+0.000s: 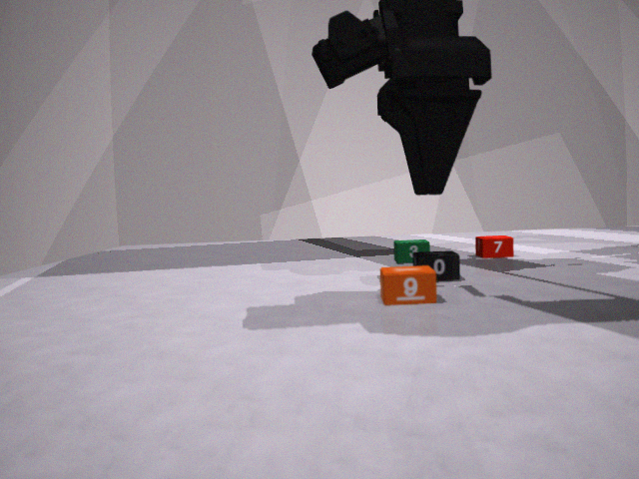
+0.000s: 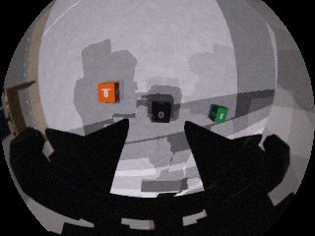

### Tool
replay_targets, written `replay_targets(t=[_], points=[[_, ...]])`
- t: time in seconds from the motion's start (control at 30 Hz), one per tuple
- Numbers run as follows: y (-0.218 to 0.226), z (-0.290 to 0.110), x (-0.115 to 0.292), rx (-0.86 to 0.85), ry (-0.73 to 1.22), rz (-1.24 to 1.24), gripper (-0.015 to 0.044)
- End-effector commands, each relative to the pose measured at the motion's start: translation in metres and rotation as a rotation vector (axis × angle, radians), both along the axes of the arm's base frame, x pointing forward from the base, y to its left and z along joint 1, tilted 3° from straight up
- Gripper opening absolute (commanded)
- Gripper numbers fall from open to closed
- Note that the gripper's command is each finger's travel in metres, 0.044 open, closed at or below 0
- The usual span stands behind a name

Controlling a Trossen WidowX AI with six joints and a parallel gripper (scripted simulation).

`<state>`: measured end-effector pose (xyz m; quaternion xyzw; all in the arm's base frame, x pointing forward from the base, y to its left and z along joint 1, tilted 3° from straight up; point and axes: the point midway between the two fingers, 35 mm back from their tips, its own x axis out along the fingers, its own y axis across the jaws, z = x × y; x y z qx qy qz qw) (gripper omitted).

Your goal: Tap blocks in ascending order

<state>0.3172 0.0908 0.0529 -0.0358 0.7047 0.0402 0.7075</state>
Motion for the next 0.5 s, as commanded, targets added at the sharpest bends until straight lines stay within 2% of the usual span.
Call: replay_targets(t=[0.0,0.17,0.47], points=[[-0.0014,-0.0217,-0.0059,-0.007,0.017,-0.003,0.0138],[-0.0014,-0.0217,-0.0059,-0.007,0.017,-0.003,0.002],[-0.0014,-0.022,-0.0059,-0.007,0.017,-0.003,0.002]])
